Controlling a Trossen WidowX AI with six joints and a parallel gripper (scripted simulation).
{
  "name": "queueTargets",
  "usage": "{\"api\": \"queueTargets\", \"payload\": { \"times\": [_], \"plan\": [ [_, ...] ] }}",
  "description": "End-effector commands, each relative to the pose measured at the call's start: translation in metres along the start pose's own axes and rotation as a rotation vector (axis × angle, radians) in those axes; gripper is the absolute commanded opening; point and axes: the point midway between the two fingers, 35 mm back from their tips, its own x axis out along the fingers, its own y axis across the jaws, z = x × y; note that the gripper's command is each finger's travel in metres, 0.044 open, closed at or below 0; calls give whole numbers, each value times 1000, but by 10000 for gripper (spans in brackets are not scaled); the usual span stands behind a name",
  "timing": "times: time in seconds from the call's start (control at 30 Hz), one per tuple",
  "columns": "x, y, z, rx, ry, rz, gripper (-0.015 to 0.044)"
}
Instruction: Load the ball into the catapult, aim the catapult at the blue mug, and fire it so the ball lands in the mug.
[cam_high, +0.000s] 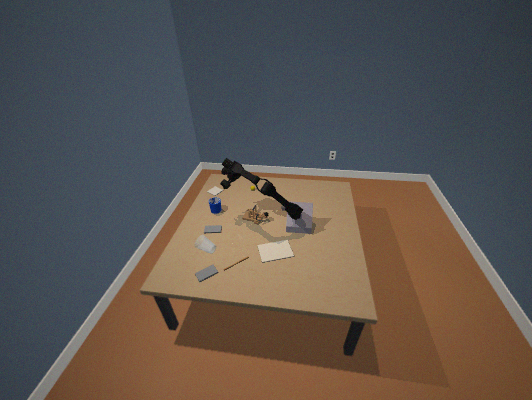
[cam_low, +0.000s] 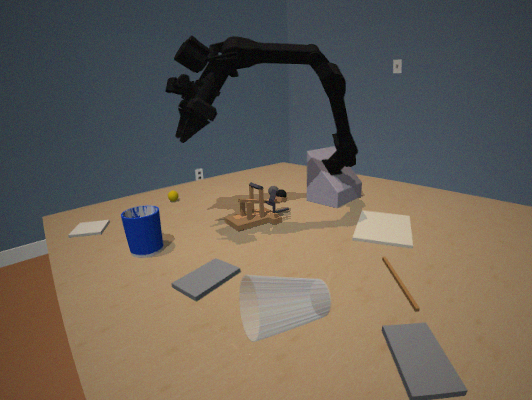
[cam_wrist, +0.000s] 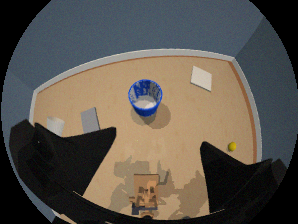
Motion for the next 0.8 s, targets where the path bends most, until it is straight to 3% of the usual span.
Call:
{"api": "queueTargets", "payload": {
  "times": [0.0,0.67,0.77],
  "plan": [
    [1,14,27,16,-76,47,440],
    [1,14,27,16,-76,47,440],
    [1,14,27,16,-76,47,361]
  ]
}}
